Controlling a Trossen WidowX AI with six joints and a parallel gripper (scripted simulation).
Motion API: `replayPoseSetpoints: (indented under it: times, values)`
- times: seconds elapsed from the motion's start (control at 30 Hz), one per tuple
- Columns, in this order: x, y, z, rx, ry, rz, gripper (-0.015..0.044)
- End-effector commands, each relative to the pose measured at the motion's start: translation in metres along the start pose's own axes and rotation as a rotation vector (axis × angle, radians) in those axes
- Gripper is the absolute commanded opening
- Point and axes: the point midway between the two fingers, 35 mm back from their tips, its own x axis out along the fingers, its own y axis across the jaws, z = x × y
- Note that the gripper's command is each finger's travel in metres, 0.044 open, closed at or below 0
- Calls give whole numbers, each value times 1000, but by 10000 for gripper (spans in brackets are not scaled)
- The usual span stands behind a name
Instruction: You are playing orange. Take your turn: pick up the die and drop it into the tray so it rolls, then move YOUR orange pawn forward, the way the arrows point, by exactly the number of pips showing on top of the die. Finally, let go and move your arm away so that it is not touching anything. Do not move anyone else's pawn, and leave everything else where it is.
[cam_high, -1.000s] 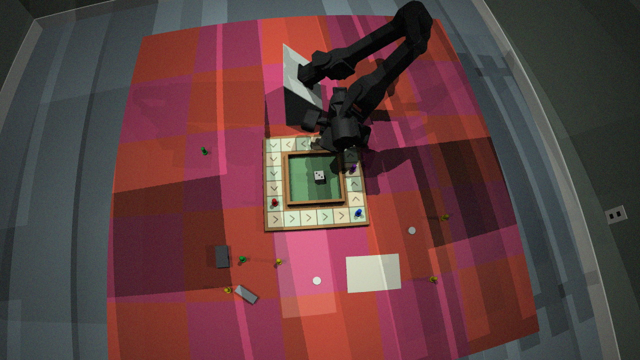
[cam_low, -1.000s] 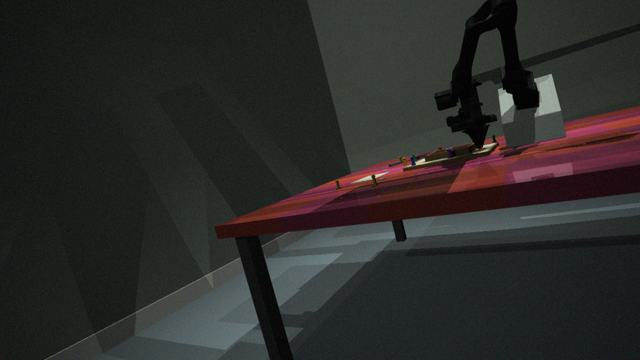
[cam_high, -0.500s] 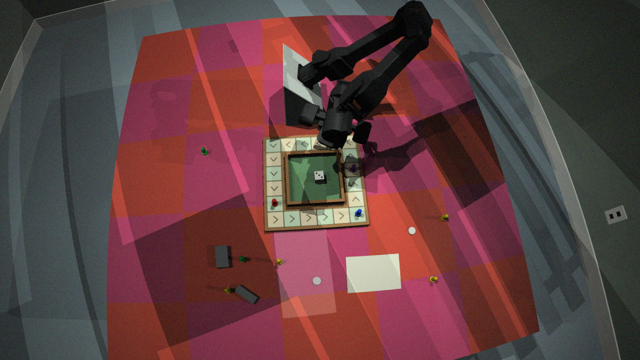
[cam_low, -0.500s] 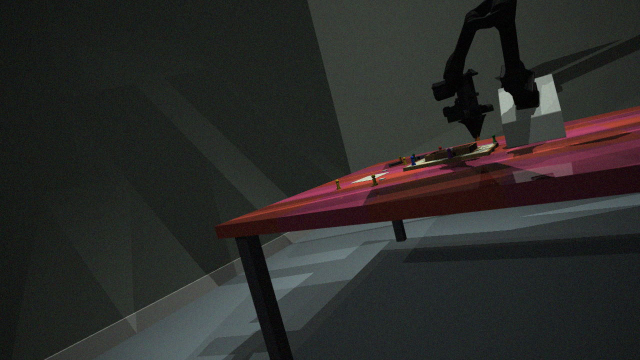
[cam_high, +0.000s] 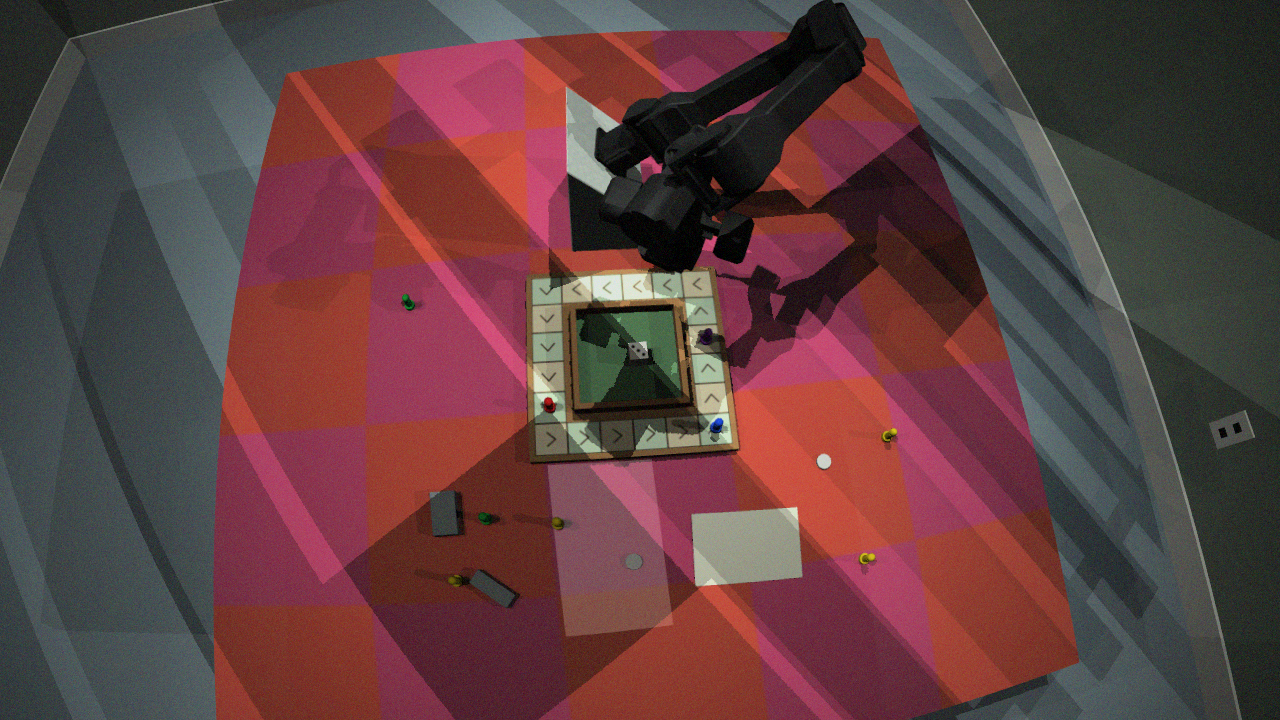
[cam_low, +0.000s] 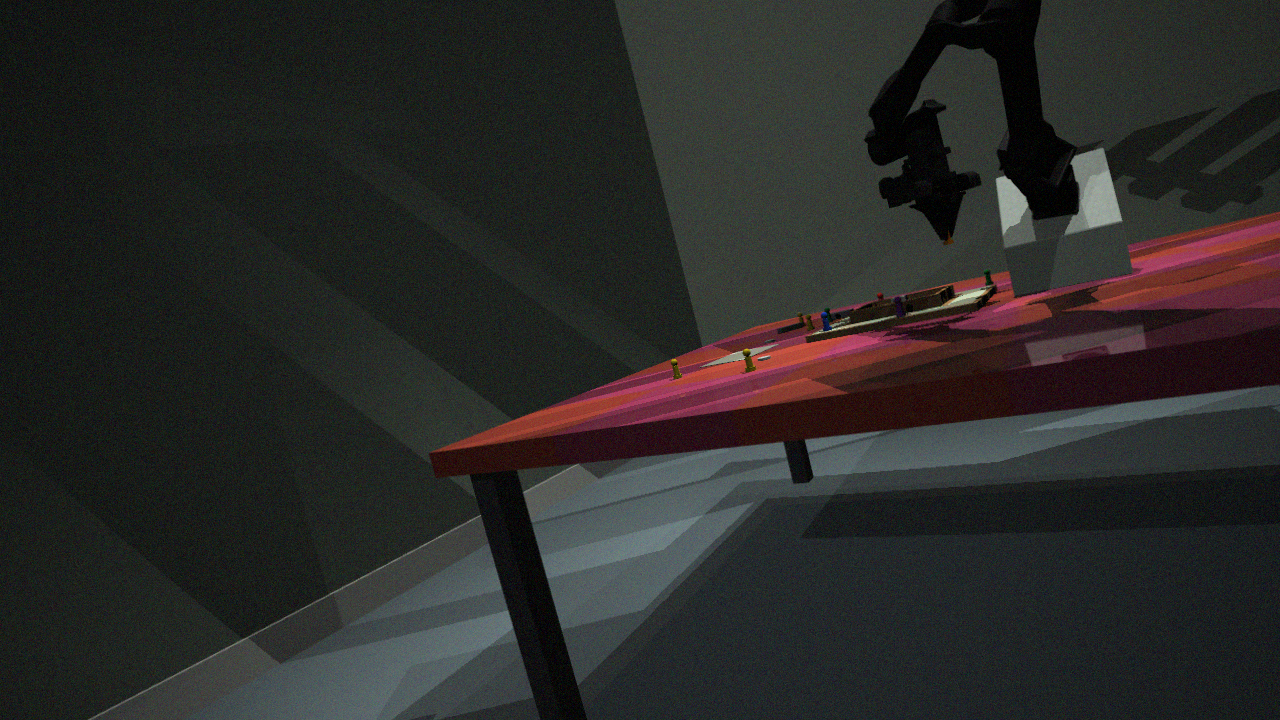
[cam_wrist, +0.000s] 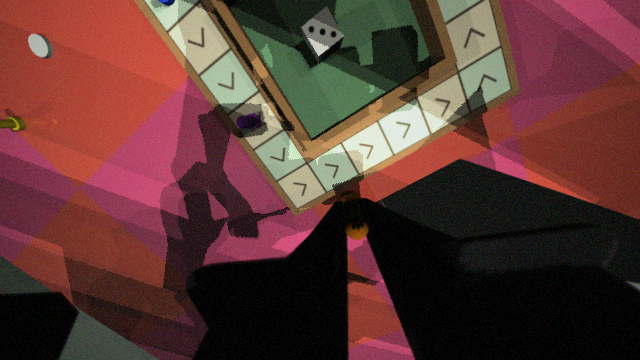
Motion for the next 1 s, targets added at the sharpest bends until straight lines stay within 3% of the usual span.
replayPoseSetpoints:
  times: [0.0, 0.27, 0.97]
  values:
    - [-22, 2, -3, -11, -1, 10, 0]
    - [-26, -2, -1, -13, 2, 16, 0]
    - [16, -75, 38, -14, -3, 11, 0]
